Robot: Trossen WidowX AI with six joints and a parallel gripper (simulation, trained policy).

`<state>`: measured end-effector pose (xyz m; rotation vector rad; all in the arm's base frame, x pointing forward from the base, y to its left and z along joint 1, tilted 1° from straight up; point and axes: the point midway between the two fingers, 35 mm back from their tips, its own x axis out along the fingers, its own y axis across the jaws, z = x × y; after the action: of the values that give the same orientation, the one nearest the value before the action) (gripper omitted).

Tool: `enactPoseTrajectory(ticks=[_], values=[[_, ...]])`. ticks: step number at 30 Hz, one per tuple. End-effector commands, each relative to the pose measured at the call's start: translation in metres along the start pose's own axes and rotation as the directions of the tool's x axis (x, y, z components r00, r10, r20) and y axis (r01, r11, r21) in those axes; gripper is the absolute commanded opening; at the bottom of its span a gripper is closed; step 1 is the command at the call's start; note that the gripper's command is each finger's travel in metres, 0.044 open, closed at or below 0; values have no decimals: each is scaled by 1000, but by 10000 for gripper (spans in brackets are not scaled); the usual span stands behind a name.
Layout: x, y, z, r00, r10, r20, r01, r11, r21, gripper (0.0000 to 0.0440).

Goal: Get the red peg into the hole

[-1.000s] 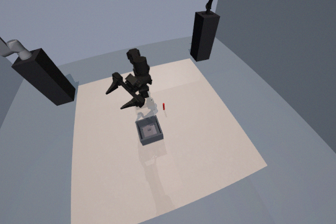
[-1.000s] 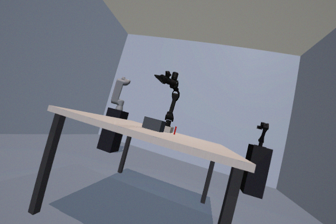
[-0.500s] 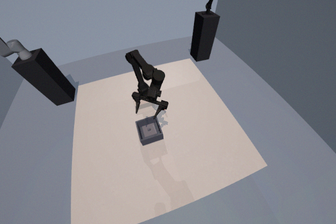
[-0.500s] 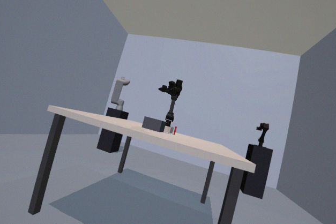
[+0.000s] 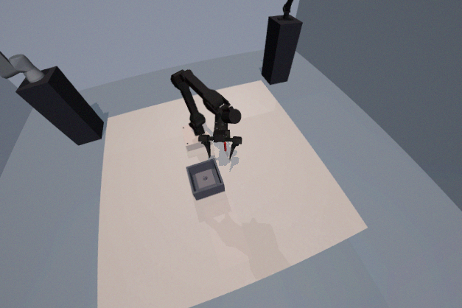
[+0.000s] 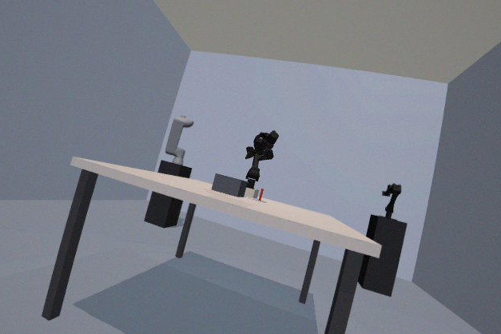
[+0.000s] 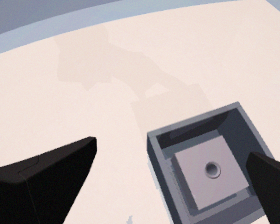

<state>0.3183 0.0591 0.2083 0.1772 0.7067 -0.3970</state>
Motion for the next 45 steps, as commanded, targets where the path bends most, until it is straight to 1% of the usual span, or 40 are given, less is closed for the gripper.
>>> enactPoseTrajectory(ticks=[1,6,11,18,22,27,39,41,42,45], values=[[-1,1,-31,994,6,-107,-3,1000,26,440],[-9,0,-75,963,-2,-271,23,997,75,440],[-19,-7,-116,908,-36,-418,92,989,115,440],[-26,-15,-159,825,-96,-557,214,965,151,440],[-23,-18,-177,788,-119,-604,273,947,170,440],[-15,-18,-198,757,-126,-641,323,925,200,440],[13,-11,-244,738,-65,-671,354,884,304,438],[16,-11,-250,735,-58,-676,360,877,317,427],[17,-11,-253,732,-56,-679,366,873,322,412],[18,-14,-260,717,-57,-694,388,861,330,347]])
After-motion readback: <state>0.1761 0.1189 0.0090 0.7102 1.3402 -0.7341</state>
